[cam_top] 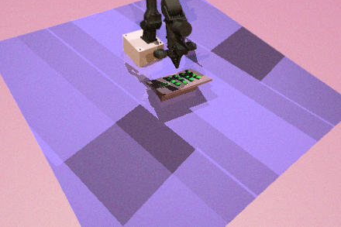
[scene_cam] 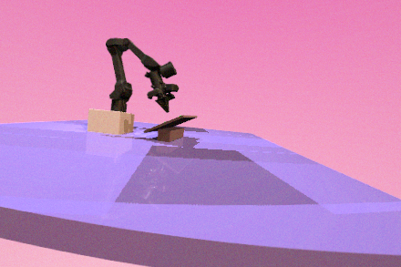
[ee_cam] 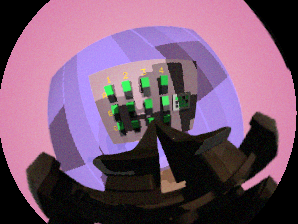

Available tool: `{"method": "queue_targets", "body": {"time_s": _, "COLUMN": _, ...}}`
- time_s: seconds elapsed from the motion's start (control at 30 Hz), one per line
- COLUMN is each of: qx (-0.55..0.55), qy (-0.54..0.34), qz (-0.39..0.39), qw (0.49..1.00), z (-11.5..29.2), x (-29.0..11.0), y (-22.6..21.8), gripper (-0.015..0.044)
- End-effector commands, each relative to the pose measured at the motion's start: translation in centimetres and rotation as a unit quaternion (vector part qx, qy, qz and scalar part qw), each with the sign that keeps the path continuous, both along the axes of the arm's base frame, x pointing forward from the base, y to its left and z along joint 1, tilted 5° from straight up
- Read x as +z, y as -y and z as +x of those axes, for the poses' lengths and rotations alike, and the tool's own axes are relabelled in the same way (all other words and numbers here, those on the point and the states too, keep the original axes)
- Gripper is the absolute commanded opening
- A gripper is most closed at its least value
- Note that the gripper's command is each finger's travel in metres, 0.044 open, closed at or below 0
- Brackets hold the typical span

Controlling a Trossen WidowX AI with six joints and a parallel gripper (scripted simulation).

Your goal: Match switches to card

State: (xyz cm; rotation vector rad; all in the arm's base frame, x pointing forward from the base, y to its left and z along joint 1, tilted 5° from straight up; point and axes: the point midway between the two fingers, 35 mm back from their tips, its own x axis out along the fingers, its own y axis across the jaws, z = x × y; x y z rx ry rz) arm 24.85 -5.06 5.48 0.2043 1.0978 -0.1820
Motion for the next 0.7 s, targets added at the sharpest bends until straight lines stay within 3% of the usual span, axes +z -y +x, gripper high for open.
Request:
{"method": "queue_targets", "body": {"time_s": 0.0, "qx": 0.001, "qy": -0.001, "qz": 0.002, "qw": 1.000, "z": -0.8, "x": 1.9, "y": -0.1, "gripper": 0.0000}}
{"method": "queue_targets", "body": {"time_s": 0.67, "qx": 0.002, "qy": 0.000, "qz": 0.002, "qw": 1.000, "z": 0.1, "x": 3.0, "y": -1.6, "gripper": 0.0000}}
